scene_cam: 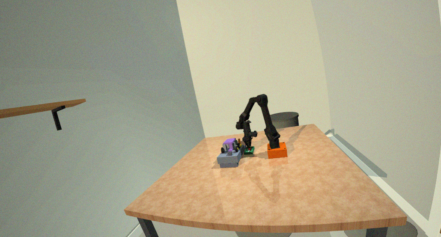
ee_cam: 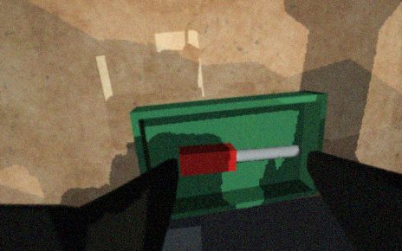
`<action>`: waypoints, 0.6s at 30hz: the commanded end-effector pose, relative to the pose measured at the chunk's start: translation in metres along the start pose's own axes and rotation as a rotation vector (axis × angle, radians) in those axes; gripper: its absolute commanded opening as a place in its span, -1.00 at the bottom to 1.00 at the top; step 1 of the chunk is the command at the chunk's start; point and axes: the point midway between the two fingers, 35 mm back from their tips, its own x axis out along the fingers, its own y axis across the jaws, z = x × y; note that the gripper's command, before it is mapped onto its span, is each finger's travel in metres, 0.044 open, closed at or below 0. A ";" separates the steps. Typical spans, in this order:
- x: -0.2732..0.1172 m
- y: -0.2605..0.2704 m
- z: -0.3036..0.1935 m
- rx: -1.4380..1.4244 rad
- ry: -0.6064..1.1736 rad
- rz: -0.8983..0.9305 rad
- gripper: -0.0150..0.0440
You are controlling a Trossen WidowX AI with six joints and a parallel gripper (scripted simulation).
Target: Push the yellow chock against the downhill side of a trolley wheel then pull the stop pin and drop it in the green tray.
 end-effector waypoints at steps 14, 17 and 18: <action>-0.052 -0.007 -0.002 -0.003 0.013 0.016 1.00; -0.060 -0.007 -0.002 -0.003 0.013 0.016 1.00; -0.063 -0.007 -0.002 -0.003 0.013 0.016 1.00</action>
